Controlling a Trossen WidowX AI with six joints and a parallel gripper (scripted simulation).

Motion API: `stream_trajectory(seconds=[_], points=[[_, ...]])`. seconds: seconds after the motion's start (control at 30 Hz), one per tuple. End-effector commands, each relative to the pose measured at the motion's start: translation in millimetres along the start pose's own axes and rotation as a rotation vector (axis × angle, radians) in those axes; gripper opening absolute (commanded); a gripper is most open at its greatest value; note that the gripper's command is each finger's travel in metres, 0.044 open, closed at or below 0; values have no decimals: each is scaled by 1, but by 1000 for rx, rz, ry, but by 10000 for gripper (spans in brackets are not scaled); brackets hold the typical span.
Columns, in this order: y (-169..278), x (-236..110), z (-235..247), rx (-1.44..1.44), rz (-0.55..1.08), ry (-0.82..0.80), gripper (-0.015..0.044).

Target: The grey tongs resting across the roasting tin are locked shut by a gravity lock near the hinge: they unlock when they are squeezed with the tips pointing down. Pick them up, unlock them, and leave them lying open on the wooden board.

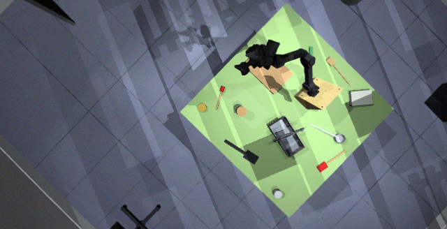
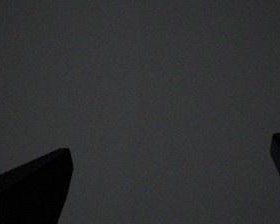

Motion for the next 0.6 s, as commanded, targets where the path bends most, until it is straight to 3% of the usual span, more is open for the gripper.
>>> stream_trajectory(seconds=[0.0,0.3,0.57], points=[[16,5,-30,-80,27,90,440],[86,6,-131,-356,205,367,440],[166,-23,-225,-714,548,587,440]])
Point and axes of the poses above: the point midway between the two fingers, 35 mm back from their tips, its own x axis out along the fingers, its own z axis across the jaws, y = z × x, the point moved 5 cm from there along -x, back along the fingers, and after that the axes turned 11 degrees about x, right-handed, at the moved point
